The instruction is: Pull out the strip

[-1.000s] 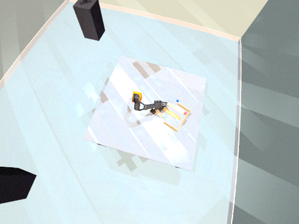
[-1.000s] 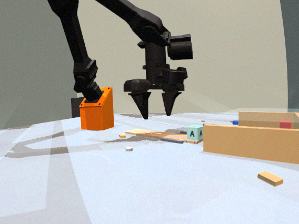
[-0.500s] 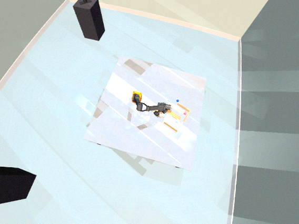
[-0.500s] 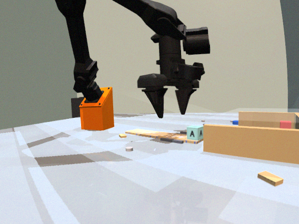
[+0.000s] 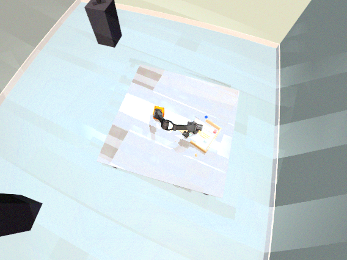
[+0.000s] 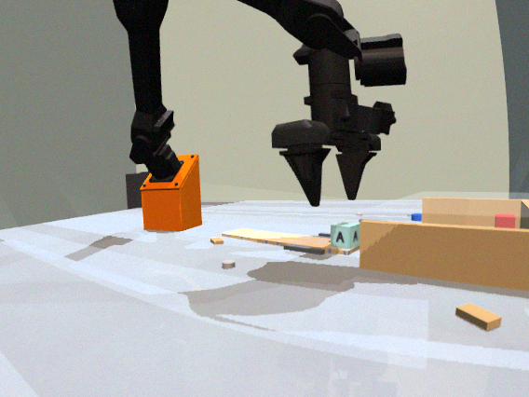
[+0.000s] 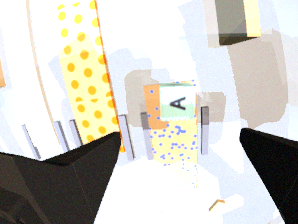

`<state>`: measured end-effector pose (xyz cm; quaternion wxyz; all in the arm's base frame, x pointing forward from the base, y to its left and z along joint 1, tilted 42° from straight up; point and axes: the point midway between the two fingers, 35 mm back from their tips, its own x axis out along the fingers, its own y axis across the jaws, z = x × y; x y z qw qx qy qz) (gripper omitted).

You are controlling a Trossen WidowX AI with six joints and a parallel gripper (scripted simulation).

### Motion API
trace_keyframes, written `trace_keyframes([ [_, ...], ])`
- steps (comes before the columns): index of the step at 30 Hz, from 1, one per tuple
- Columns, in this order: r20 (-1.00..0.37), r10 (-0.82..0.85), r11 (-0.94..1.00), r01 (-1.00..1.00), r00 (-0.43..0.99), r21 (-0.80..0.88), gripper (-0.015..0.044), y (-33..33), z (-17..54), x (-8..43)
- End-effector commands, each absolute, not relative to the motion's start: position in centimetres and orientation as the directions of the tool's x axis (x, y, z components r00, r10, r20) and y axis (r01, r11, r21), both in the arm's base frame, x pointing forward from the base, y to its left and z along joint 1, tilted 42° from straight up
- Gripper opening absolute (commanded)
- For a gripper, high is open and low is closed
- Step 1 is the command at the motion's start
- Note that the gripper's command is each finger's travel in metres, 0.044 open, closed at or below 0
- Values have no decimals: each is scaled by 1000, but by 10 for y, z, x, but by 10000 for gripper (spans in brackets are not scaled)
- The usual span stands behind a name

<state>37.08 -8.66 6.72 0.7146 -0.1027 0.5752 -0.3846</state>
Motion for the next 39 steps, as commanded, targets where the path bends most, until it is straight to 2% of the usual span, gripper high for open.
trace_keyframes([
  [1, -740, -671, 682, 427, 44, -593, 440, -90, 74, 385],
  [3, -740, -671, 682, 427, 44, -593, 440, -90, 74, 386],
  [10, -740, -671, 683, 427, 44, -593, 256, -96, 68, 387],
  [11, -740, -671, 683, 427, 44, -593, 250, -97, 67, 387],
  [39, -739, -673, 681, 427, 44, -595, 250, -127, 34, 388],
])
